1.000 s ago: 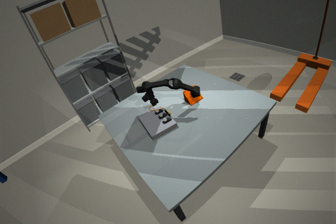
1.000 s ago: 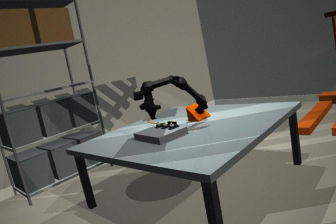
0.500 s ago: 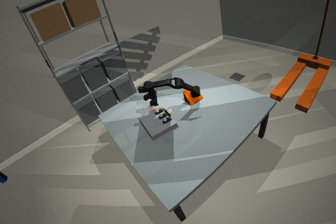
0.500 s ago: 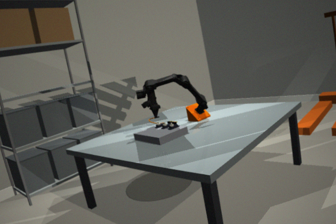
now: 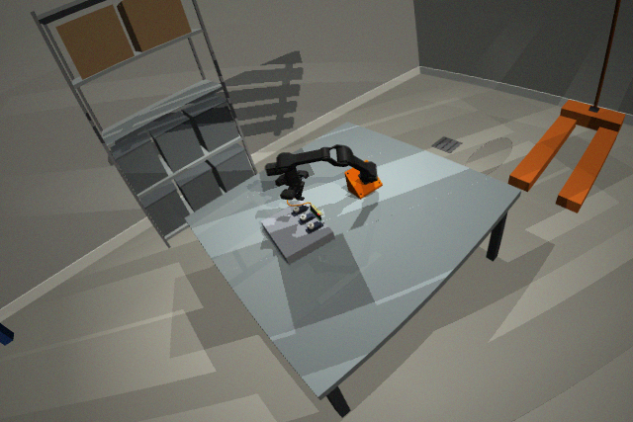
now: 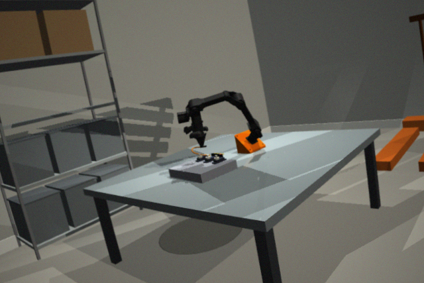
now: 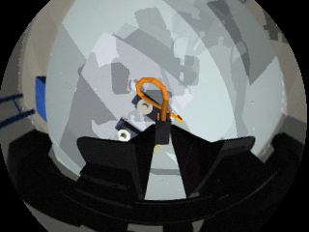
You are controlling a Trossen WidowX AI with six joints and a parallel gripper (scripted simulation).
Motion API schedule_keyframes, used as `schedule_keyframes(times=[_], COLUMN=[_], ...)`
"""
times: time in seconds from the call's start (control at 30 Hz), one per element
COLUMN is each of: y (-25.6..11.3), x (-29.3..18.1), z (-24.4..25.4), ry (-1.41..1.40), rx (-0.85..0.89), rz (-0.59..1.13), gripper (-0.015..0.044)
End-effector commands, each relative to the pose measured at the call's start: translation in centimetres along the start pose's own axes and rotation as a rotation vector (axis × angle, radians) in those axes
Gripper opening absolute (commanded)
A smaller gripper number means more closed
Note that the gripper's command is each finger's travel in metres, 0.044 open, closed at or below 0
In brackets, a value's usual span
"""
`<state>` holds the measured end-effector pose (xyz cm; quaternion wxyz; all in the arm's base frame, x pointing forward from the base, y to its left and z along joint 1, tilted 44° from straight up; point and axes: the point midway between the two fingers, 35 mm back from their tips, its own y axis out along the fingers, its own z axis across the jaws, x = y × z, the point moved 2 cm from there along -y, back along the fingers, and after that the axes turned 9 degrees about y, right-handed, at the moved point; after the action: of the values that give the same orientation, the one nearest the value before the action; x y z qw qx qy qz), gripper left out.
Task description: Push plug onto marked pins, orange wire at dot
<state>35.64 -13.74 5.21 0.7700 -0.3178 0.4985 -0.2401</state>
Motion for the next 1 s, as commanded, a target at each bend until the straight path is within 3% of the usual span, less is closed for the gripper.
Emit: schedule_keyframes(times=[0.0,0.97], y=[-0.2,-0.2], x=[-1.1,-8.0], z=[0.0,-1.5], ry=[0.136,1.104], rx=[0.007,0.004], rz=[-0.001,0.005], gripper=[0.0000,0.0000])
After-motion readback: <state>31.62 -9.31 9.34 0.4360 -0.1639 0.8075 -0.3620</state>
